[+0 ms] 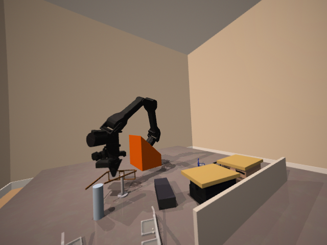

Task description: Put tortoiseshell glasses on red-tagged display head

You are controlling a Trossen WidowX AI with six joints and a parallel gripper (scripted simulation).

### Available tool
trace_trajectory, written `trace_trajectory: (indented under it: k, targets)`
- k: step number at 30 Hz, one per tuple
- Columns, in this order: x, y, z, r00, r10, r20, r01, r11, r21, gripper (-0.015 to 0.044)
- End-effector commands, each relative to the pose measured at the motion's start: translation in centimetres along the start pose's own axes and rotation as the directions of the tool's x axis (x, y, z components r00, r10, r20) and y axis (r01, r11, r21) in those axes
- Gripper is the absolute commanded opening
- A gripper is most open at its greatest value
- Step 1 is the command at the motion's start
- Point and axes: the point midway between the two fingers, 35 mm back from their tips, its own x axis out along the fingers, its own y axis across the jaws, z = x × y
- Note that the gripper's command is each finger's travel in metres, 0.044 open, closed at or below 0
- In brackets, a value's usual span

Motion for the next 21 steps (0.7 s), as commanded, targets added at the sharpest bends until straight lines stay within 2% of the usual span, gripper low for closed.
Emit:
trace_trajectory:
  k: [1, 21]
  targets:
    - [0.0, -0.4, 0.4, 1.0, -0.002, 0.003, 0.002, 1.0, -0.001, 0.0]
    - [0.0, -1.3, 1.8, 1.0, -0.002, 0.005, 0.002, 1.0, 0.0, 0.0]
